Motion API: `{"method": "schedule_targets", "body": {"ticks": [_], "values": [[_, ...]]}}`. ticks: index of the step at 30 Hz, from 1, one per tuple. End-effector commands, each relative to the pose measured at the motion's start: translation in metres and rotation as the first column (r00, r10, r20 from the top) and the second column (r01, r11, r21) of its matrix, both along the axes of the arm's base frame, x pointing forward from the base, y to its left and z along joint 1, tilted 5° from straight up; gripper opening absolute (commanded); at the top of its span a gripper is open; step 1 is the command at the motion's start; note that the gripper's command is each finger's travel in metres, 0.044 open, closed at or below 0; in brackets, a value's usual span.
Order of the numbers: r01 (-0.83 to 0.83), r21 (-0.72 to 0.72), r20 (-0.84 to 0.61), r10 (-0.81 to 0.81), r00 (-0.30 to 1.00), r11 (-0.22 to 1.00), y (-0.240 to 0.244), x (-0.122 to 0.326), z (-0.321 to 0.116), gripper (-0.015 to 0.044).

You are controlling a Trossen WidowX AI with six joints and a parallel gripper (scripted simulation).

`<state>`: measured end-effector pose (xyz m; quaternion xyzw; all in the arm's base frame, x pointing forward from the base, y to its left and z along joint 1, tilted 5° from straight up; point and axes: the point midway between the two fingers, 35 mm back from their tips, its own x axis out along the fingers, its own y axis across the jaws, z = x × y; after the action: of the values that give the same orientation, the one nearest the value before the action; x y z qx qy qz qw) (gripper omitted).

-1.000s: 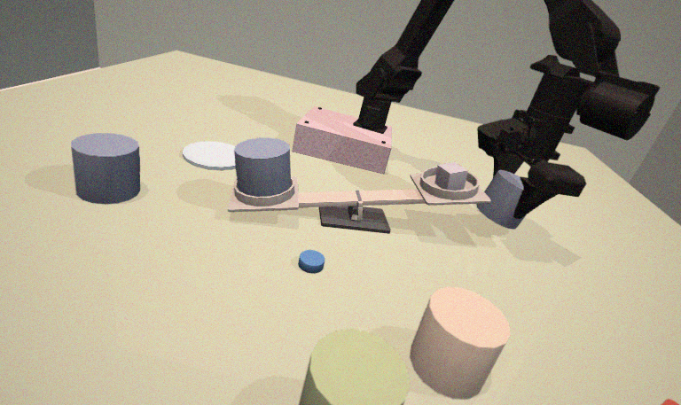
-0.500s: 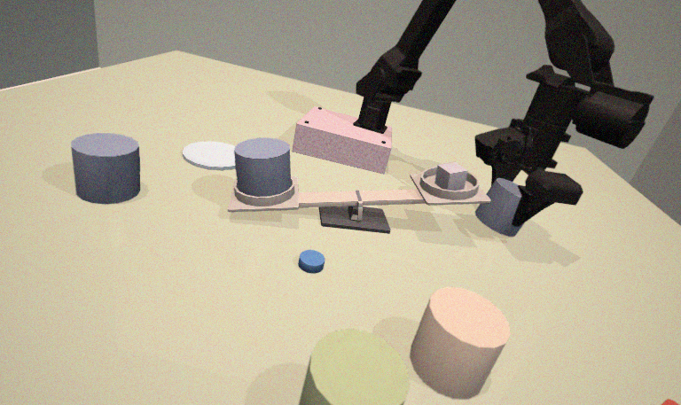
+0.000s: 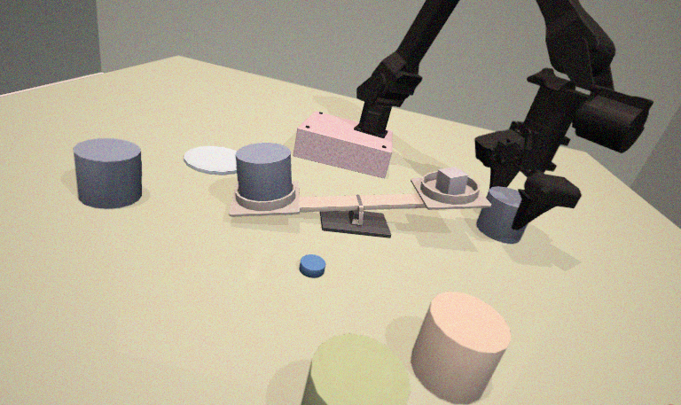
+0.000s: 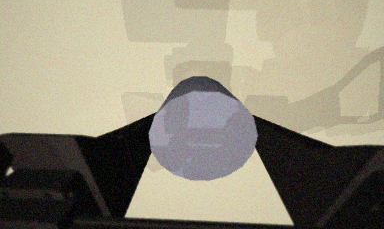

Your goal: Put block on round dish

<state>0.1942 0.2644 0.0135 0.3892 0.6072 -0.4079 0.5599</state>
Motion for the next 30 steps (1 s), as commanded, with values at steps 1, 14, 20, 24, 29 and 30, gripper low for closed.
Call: {"method": "schedule_targets", "body": {"ticks": [1,14,20,24,29,30], "values": [[0.003,0.017,0.011,-0.003,1.0,1.0,0.002,0.004,0.038,0.044],[-0.15,0.02,0.021,0.149,0.989,0.989,-0.056,0.052,0.076,0.0282],[-0.268,0.021,0.025,0.267,0.963,0.963,-0.106,0.078,0.096,0.026],[-0.268,0.021,0.025,0.267,0.963,0.963,-0.106,0.078,0.096,0.026],[-0.268,0.021,0.025,0.267,0.963,0.963,-0.106,0.078,0.091,0.026],[-0.268,0.021,0.025,0.267,0.963,0.963,-0.106,0.077,0.086,0.026]]}}
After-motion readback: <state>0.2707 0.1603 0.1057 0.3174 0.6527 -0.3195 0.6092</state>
